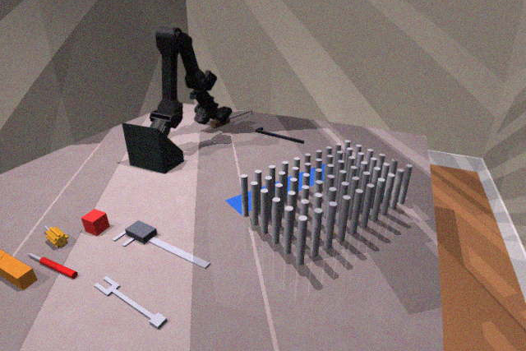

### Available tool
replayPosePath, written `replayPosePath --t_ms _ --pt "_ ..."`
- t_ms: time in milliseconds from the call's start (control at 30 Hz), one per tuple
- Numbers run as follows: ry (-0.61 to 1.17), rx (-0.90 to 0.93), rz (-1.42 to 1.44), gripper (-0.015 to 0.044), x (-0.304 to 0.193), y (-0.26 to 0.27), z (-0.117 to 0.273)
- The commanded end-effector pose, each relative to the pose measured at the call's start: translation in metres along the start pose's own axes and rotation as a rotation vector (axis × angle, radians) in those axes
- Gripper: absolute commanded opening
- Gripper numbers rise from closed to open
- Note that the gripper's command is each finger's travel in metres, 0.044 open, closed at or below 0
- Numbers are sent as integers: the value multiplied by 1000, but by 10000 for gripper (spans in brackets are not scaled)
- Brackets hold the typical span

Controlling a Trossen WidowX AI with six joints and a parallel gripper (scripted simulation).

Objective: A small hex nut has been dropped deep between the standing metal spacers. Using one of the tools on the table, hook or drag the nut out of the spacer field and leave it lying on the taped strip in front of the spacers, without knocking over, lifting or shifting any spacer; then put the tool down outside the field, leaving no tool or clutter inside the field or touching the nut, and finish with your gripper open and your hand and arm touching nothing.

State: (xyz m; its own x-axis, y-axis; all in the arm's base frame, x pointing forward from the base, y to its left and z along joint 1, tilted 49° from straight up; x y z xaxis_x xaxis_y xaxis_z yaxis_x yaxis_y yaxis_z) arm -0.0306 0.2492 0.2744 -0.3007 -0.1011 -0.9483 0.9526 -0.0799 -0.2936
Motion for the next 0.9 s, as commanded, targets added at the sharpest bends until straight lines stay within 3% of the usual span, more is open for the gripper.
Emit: replayPosePath --t_ms 0,200,867 --pt "-3 -2 7 135 1 0 0" --pt "-9 -1 2 0 -7 -9 9" --pt "-28 7 -12 0 -51 -34 76"
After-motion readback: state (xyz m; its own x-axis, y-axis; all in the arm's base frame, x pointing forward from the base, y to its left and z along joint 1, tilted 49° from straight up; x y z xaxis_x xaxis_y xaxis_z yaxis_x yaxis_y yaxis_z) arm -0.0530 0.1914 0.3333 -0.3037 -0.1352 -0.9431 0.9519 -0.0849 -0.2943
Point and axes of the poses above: the point midway between the two fingers, 35 mm back from their tips, its own z axis back along the fingers, its own y axis across the jaws, x = y × z, the point moved 4 cm from there along z, back along the fingers, and after that the axes turned 5 degrees about -z, right-handed, at the moved point
